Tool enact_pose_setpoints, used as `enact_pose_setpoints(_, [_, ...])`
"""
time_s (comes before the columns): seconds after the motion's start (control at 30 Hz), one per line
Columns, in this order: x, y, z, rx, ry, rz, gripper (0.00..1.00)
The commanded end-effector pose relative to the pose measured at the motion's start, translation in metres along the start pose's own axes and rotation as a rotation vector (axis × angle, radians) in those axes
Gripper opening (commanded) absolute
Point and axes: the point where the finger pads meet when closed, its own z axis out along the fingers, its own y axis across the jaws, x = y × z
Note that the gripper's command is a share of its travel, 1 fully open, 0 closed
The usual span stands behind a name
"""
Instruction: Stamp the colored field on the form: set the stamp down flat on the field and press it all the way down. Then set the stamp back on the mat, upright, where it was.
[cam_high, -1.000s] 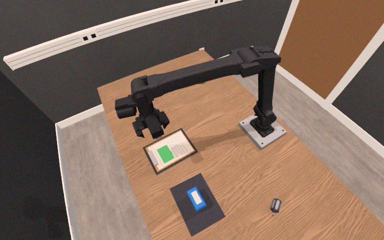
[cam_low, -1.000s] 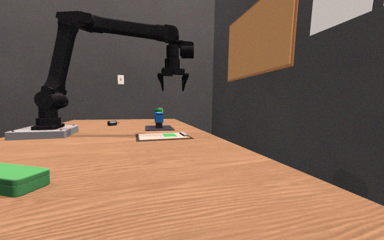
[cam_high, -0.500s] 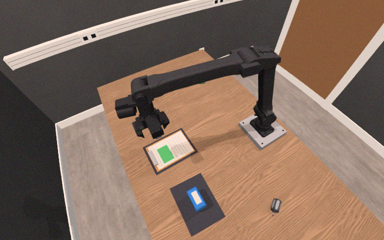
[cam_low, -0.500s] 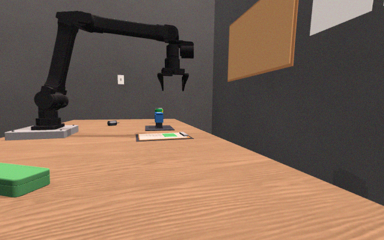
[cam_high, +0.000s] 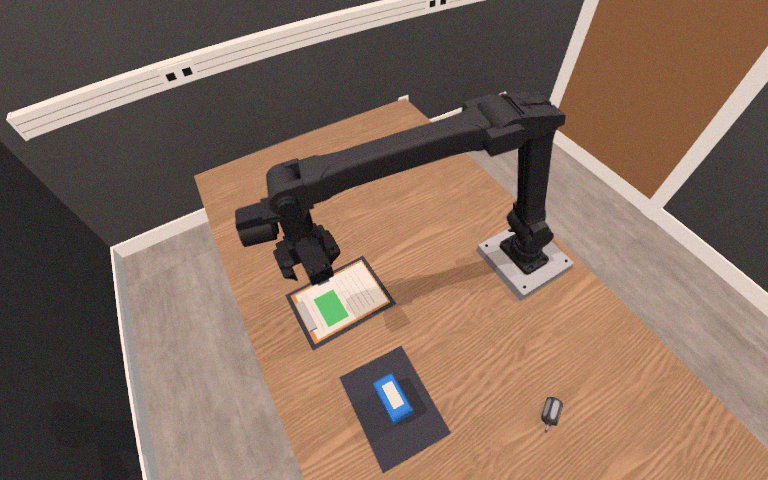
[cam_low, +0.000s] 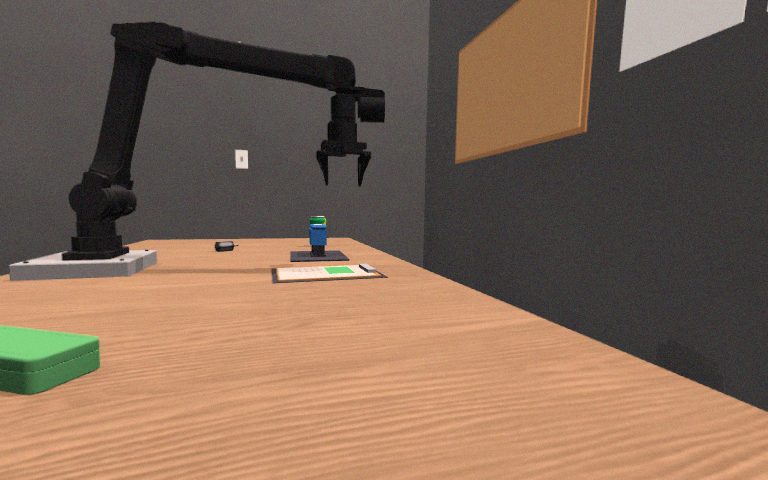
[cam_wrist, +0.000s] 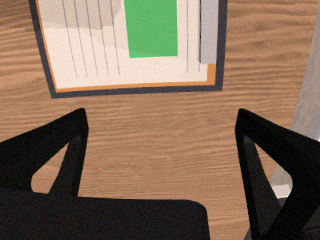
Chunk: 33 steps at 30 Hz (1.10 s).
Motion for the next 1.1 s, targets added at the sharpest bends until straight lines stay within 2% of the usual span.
enact_pose_setpoints(0.0, [-0.040,-0.001,-0.010,0.038,0.003,-0.001,0.82])
enact_pose_setpoints(0.23, [-0.133,0.012,0.006,0.038,-0.002,-0.001,0.82])
enact_pose_setpoints(0.27, [-0.148,0.013,0.024,0.007,-0.001,-0.002,0.82])
enact_pose_setpoints(0.3, [-0.163,0.015,0.032,-0.005,0.000,-0.002,0.82])
enact_pose_setpoints(0.37, [-0.163,0.015,0.032,-0.005,0.000,-0.002,0.82])
enact_pose_setpoints(0.57, [-0.242,0.027,0.045,-0.005,0.000,-0.002,0.82])
enact_pose_setpoints(0.7, [-0.282,0.017,0.033,0.041,-0.014,-0.001,0.82])
enact_pose_setpoints(0.73, [-0.289,0.014,0.029,0.052,-0.018,-0.001,0.82])
enact_pose_setpoints(0.83, [-0.300,0.017,0.031,0.045,-0.017,-0.001,0.82])
enact_pose_setpoints(0.87, [-0.293,0.017,0.035,0.038,-0.014,0.014,0.82])
enact_pose_setpoints(1.07, [-0.290,0.018,0.037,0.034,-0.013,0.022,0.82])
